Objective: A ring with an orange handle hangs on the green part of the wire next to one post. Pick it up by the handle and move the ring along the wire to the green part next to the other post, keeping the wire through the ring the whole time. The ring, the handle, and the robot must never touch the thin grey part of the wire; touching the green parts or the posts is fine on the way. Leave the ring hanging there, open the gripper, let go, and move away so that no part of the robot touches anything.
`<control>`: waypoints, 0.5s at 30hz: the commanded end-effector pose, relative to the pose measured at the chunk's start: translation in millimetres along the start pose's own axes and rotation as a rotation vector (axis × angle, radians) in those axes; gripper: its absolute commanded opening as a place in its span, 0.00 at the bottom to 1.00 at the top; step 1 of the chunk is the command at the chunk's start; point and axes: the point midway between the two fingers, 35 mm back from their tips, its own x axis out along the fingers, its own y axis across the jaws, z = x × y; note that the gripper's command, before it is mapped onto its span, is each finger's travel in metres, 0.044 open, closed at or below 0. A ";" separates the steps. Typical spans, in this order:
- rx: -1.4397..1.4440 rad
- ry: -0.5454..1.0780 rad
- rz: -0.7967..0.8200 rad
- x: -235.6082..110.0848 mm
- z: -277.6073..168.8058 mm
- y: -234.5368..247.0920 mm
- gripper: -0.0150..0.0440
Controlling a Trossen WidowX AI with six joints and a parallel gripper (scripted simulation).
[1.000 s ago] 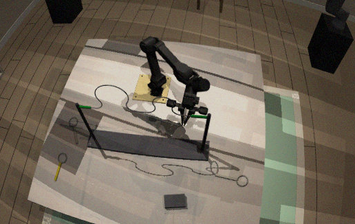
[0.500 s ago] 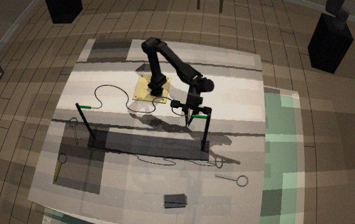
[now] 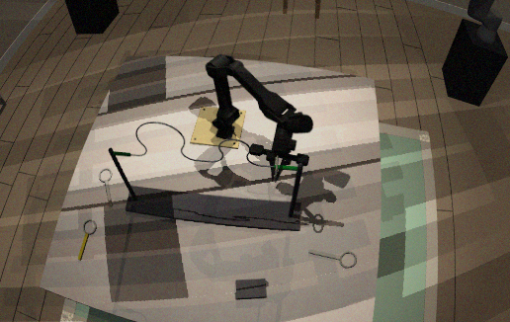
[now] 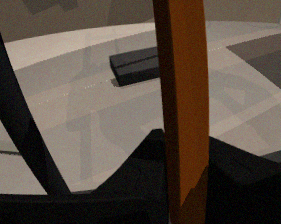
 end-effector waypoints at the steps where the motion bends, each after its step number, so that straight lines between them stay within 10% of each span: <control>1: 0.004 -0.004 0.000 -0.8 1.6 4.9 0.00; 15: 0.005 -0.004 0.000 1.0 -4.3 12.2 0.00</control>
